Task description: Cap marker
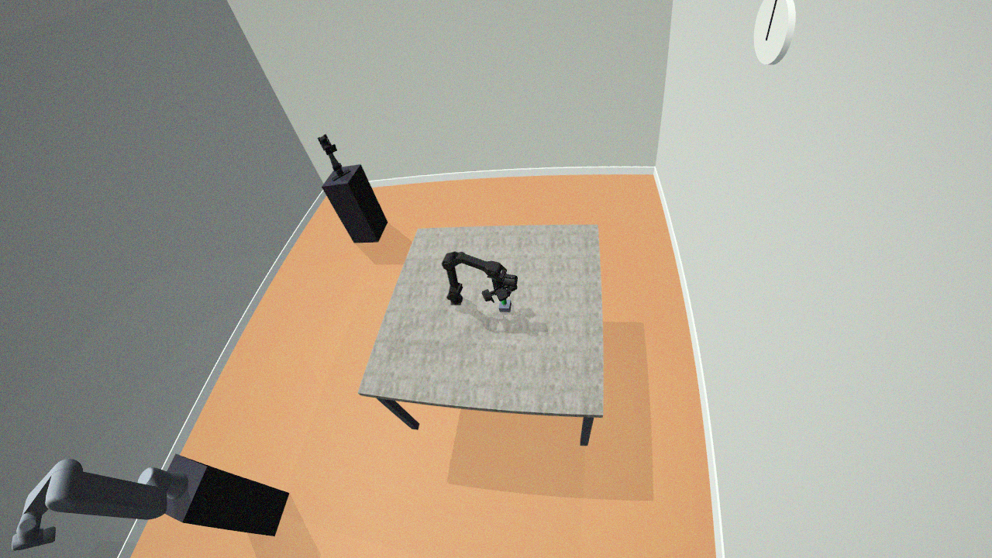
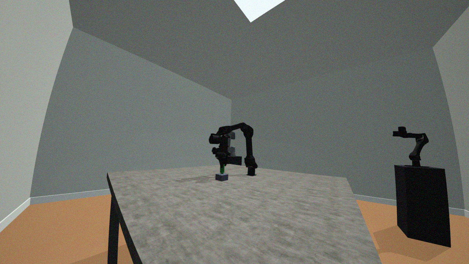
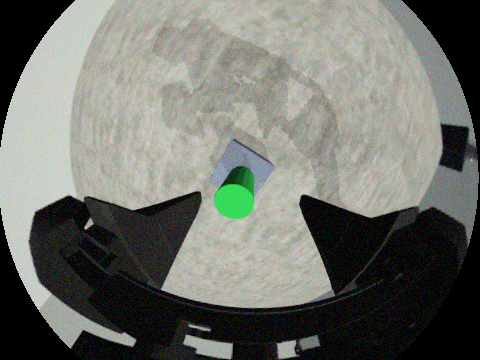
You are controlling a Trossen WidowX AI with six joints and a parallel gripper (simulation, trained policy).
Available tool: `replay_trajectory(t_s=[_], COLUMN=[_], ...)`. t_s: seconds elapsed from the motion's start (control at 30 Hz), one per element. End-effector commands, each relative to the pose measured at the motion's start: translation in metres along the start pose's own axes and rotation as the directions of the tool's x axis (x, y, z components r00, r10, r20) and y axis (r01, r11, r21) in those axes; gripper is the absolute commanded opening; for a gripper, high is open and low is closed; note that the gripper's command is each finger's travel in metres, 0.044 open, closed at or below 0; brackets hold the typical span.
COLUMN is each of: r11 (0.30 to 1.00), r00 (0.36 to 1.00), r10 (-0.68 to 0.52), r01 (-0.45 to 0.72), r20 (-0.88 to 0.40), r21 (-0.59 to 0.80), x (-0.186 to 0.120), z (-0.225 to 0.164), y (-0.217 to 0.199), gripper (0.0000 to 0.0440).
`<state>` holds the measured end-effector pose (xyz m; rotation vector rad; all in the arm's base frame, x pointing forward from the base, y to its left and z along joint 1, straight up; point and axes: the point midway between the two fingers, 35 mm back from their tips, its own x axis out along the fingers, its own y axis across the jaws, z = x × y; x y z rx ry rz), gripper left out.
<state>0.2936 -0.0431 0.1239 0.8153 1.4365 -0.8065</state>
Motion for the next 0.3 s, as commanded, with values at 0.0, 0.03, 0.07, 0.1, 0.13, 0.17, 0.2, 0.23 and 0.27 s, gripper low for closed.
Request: replay_trajectory(t_s=[0.0, 0.03, 0.07, 0.1, 0.13, 0.17, 0.2, 0.23, 0.27], r11=[1.0, 1.0, 0.999, 0.999, 0.999, 0.999, 0.999, 0.999, 0.998], r00=[0.999, 0.999, 0.999, 0.999, 0.998, 0.998, 0.998, 0.998, 0.997], r10=[0.026, 0.03, 0.034, 0.039, 0.043, 0.047, 0.051, 0.054, 0.058], r01=[-0.026, -0.03, -0.034, -0.039, -0.043, -0.047, -0.05, -0.054, -0.057], r20=[0.021, 0.024, 0.028, 0.031, 0.034, 0.037, 0.04, 0.043, 0.046], r21=[-0.001, -0.002, -0.002, -0.003, -0.004, -0.005, -0.007, -0.008, -0.01], x=[-0.014, -0.016, -0.018, -0.021, -0.023, -0.025, -0.027, -0.029, -0.031], z=[0.002, 0.002, 0.002, 0.002, 0.002, 0.002, 0.002, 0.002, 0.002], y=[0.001, 0.001, 0.001, 0.001, 0.001, 0.0, 0.0, 0.0, -0.001], gripper=[0.044, 0.044, 0.044, 0.044, 0.044, 0.044, 0.044, 0.044, 0.044])
